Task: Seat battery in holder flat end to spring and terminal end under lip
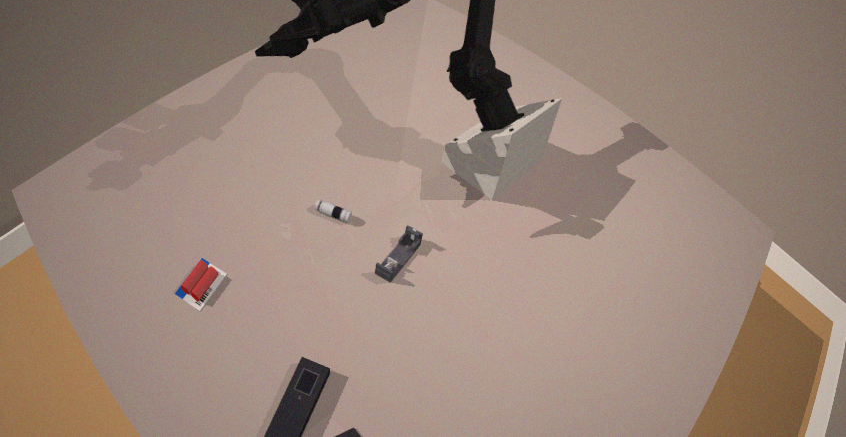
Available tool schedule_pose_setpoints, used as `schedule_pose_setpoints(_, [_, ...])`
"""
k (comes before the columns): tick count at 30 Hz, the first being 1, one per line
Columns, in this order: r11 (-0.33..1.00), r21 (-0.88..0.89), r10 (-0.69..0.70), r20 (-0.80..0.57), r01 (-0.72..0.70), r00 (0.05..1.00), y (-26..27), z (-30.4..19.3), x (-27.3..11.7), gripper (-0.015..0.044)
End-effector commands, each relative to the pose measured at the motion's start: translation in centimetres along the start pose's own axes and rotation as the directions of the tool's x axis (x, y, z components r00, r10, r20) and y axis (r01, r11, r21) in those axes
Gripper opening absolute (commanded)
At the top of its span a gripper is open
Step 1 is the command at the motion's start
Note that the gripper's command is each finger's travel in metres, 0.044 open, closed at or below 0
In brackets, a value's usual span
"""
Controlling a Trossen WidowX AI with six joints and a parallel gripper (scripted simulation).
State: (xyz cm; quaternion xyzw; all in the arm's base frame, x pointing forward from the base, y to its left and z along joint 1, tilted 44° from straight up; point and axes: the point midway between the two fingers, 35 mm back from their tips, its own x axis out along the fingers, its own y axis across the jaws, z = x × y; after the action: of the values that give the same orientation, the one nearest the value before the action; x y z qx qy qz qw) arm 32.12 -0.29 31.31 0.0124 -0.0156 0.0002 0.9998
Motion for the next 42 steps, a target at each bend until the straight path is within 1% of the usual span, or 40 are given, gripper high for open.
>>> schedule_pose_setpoints(1, [1.0,-0.014,-0.005,-0.013,0.005,1.0,-0.1,-0.3,0.2,0.0374])
schedule_pose_setpoints(2, [0.998,-0.056,-0.019,-0.053,0.016,0.998,-0.3,-1.2,0.6,0.0347])
schedule_pose_setpoints(4, [0.975,-0.22,-0.072,-0.2,0.026,0.977,-1.0,-4.4,1.9,0.0295])
schedule_pose_setpoints(6, [0.917,-0.399,-0.13,-0.343,-0.019,0.93,-1.6,-7.7,2.9,0.0242])
schedule_pose_setpoints(7, [0.875,-0.48,-0.159,-0.41,-0.064,0.898,-1.9,-9.3,3.2,0.0221])
schedule_pose_setpoints(9, [0.765,-0.615,-0.219,-0.527,-0.19,0.821,-2.3,-12.2,3.4,0.0221])
schedule_pose_setpoints(11, [0.621,-0.697,-0.283,-0.627,-0.36,0.726,-2.8,-14.9,3.4,0.0221])
schedule_pose_setpoints(12, [0.534,-0.71,-0.317,-0.671,-0.459,0.67,-3.1,-16.3,3.2,0.0221])
schedule_pose_setpoints(14, [0.353,-0.675,-0.385,-0.736,-0.648,0.557,-3.5,-18.7,2.6,0.0221])
schedule_pose_setpoints(16, [0.204,-0.59,-0.439,-0.768,-0.781,0.465,-3.9,-20.3,2.1,0.0221])
schedule_pose_setpoints(19, [-0.03,-0.361,-0.527,-0.786,-0.932,0.322,-4.5,-22.4,1.1,0.0221])
schedule_pose_setpoints(21, [-0.187,-0.135,-0.593,-0.774,-0.973,0.221,-4.9,-23.7,0.3,0.0221])
schedule_pose_setpoints(23, [-0.319,0.119,-0.659,-0.741,-0.94,0.13,-5.2,-24.7,-0.4,0.0221])
schedule_pose_setpoints(24, [-0.36,0.213,-0.682,-0.724,-0.908,0.1,-5.4,-24.9,-0.7,0.0221])
schedule_pose_setpoints(25, [-0.381,0.269,-0.696,-0.713,-0.884,0.083,-5.4,-25.1,-0.8,0.0221])
schedule_pose_setpoints(26, [-0.388,0.288,-0.701,-0.709,-0.876,0.078,-5.5,-25.2,-0.9,0.0221])
schedule_pose_setpoints(42, [-0.388,0.288,-0.701,-0.709,-0.876,0.078,-5.5,-25.2,-0.9,0.0221])
